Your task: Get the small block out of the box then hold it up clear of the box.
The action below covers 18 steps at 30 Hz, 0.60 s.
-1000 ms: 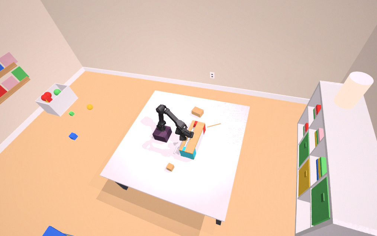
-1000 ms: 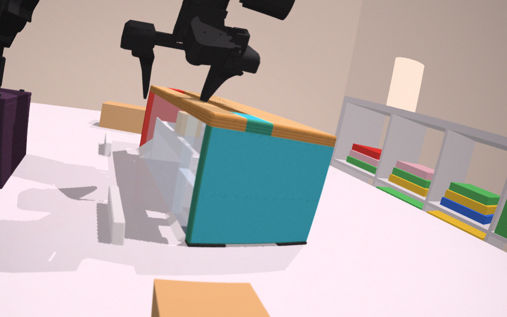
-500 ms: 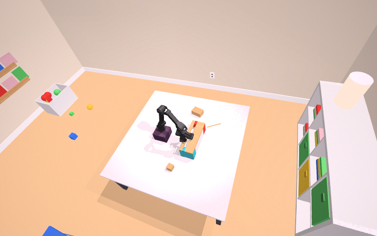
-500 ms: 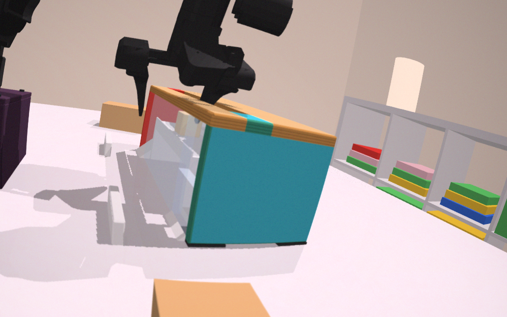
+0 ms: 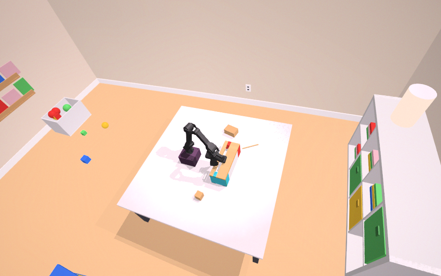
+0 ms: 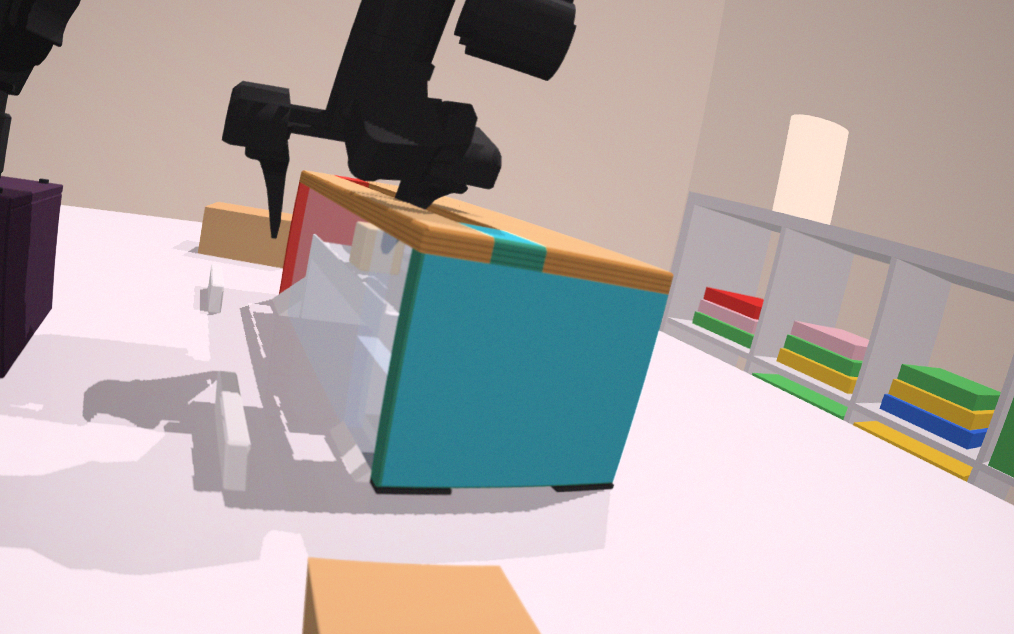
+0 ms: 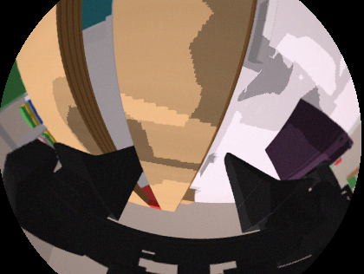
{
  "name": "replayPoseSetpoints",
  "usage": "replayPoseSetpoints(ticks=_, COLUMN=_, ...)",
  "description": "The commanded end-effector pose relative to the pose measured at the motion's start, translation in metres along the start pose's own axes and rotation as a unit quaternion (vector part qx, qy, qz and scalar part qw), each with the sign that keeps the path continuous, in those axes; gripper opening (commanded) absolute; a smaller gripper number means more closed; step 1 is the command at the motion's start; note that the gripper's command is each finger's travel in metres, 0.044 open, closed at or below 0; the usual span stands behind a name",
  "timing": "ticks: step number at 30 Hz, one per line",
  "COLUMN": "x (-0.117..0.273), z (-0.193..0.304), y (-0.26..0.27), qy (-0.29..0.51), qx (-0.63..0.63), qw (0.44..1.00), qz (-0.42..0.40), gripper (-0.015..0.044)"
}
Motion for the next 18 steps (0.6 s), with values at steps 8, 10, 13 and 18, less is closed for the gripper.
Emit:
replayPoseSetpoints(ticks=8, x=-0.011, z=0.026, y=0.005, qy=0.003, qx=0.003, qw=1.000, qz=0.001, gripper=0.0400)
replayPoseSetpoints(ticks=10, x=-0.013, z=0.030, y=0.006, qy=0.003, qx=0.003, qw=1.000, qz=0.001, gripper=0.0400)
replayPoseSetpoints(ticks=13, x=-0.015, z=0.036, y=0.007, qy=0.003, qx=0.003, qw=1.000, qz=0.001, gripper=0.0400)
replayPoseSetpoints(ticks=18, x=-0.018, z=0.047, y=0.009, qy=0.004, qx=0.003, qw=1.000, qz=0.001, gripper=0.0400)
Point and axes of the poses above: the point midway between the two fingers, 35 mm back from their tips, its own x axis back along the fingers, its own y axis across the jaws, z = x × y, the point moved 10 cm from there along x, back along the fingers, and after that the axes turned 12 degrees about x, right-handed, at the moved point
